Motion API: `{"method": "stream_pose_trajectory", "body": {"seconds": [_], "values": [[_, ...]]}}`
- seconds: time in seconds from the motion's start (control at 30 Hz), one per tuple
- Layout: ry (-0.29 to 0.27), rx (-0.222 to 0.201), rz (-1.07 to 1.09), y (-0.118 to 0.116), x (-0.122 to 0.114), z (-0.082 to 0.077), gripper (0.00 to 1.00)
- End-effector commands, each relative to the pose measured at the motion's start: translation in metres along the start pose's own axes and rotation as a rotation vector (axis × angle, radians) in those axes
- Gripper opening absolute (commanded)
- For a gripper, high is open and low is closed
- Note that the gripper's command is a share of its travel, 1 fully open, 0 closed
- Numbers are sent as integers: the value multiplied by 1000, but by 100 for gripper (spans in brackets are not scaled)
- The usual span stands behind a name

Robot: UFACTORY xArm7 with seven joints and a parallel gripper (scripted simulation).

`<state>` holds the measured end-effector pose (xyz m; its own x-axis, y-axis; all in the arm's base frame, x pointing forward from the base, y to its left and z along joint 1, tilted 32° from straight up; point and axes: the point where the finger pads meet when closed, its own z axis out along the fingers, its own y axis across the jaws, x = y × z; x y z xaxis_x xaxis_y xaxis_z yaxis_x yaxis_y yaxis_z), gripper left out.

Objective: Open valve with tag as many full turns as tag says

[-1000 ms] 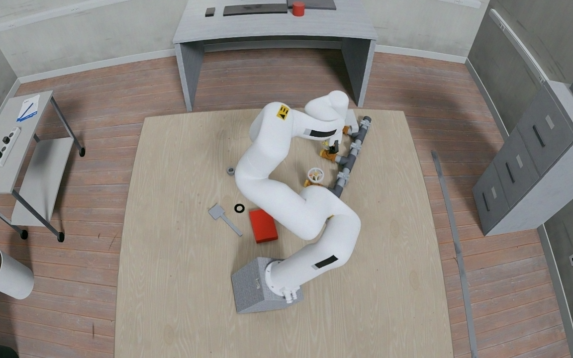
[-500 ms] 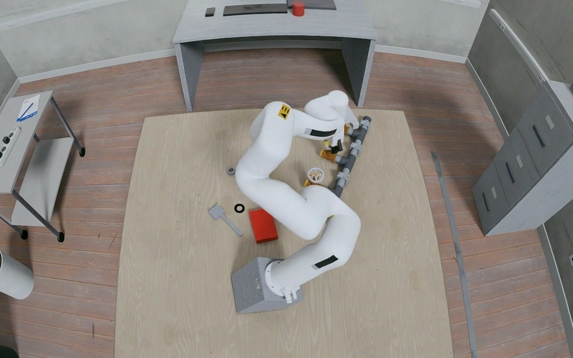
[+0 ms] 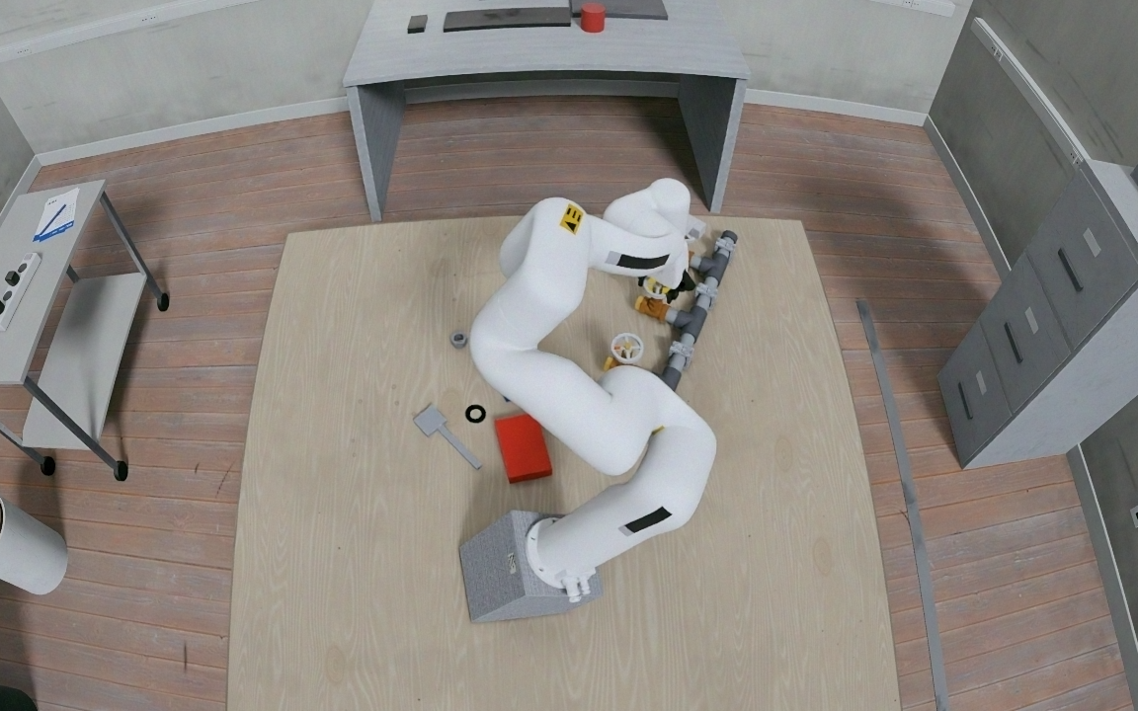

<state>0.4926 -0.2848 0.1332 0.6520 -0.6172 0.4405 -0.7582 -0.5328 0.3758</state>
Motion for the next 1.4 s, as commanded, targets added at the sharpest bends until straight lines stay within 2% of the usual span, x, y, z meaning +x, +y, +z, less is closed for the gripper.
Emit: {"method": "stream_pose_trajectory", "body": {"seconds": [0.0, 0.1, 0.17, 0.2, 0.67, 0.73, 0.77, 1.23, 1.3, 1.37], "values": [[12, 16, -280, -2, 2, -3, 0], [13, 12, -426, -2, 2, -3, 0], [13, 12, -426, -2, 2, -3, 0], [15, 13, -569, -2, 2, -3, 0], [11, -6, -1224, -2, 2, -3, 0], [11, -6, -1224, -2, 2, -3, 0], [13, -6, -1368, -2, 2, -3, 0], [22, -2, -2022, -2, 2, -3, 0], [22, -2, -2022, -2, 2, -3, 0], [30, 3, -2116, -2, 2, -3, 0]]}}
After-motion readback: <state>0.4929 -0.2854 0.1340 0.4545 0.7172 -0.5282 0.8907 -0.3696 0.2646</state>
